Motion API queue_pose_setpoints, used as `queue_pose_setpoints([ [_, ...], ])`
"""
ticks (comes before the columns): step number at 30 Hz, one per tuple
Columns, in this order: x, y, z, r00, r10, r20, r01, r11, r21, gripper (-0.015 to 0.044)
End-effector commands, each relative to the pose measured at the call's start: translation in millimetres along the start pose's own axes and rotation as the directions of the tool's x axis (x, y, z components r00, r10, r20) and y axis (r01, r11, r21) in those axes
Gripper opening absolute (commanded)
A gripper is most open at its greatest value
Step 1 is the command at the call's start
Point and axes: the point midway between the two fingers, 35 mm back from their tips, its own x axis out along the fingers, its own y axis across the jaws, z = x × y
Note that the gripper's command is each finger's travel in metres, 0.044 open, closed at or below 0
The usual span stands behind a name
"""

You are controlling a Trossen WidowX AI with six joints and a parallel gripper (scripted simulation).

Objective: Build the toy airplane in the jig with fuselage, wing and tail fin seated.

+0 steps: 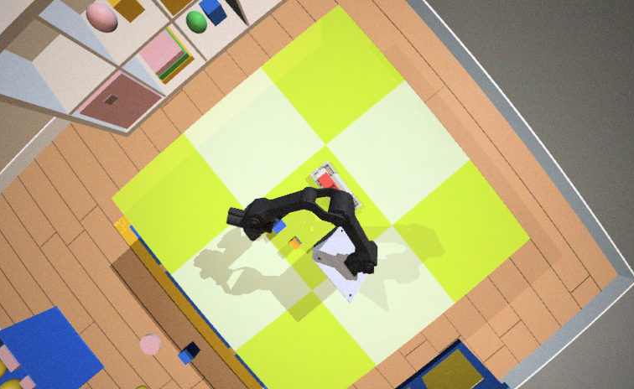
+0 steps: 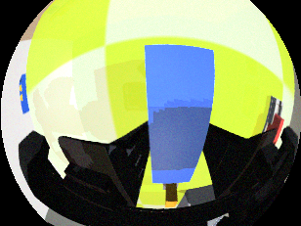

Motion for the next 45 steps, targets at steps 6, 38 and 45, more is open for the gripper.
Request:
queue_pose_setpoints([
  [6, -13, -1, 5, 0.999, 0.024, 0.022, -0.025, 1.000, 0.018, 0.0000],
  [38, -109, 2, 3, 1.000, 0.009, 0.006, -0.009, 1.000, 0.000, 0.0000],
  [45, -127, 1, 0, 1.000, 0.000, 0.001, 0.000, 1.000, -0.005, 0.0000],
])
